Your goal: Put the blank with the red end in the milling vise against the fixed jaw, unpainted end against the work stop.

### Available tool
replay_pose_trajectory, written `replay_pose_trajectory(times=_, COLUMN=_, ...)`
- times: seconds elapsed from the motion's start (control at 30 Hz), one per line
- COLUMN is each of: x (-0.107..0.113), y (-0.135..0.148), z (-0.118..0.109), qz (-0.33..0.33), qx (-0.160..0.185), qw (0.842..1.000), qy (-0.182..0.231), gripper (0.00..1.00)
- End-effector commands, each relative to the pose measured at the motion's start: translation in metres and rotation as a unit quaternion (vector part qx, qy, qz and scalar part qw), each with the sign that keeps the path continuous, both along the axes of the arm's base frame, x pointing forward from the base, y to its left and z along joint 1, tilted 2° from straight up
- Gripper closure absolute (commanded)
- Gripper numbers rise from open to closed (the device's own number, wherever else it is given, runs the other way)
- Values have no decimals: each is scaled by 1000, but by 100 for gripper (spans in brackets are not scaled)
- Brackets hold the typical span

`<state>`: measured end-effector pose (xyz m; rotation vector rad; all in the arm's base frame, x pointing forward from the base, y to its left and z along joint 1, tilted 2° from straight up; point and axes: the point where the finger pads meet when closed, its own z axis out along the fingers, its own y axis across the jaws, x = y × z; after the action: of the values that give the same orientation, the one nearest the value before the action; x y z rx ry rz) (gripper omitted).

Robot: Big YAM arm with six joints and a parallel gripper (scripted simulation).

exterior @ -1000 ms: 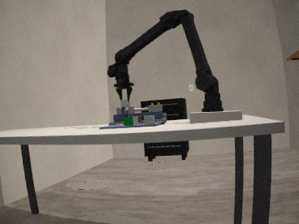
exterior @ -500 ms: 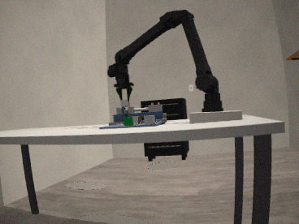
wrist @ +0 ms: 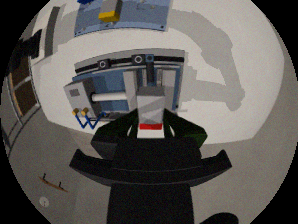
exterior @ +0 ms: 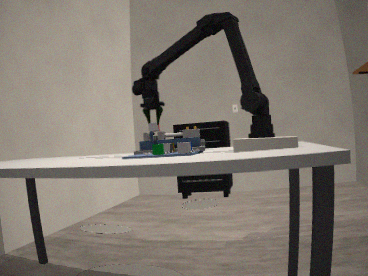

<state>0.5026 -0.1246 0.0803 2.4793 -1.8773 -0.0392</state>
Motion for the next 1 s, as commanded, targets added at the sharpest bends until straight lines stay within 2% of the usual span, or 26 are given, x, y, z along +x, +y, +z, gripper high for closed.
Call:
replay_pose_trajectory(times=0.0, x=10, y=-8, z=13, qz=2, qx=-7, qw=1000, qy=-23, gripper=100)
replay_pose_trajectory(times=0.53, x=13, y=-8, z=11, qz=2, qx=-7, qw=1000, qy=-24, gripper=100)
replay_pose_trajectory(times=0.7, x=10, y=-8, z=3, qz=2, qx=-6, qw=1000, qy=-17, gripper=100)
replay_pose_trajectory(times=0.83, x=12, y=-8, z=8, qz=2, qx=-7, qw=1000, qy=-24, gripper=100)
replay_pose_trajectory(times=0.97, x=8, y=-8, z=-1, qz=2, qx=-5, qw=1000, qy=-15, gripper=100)
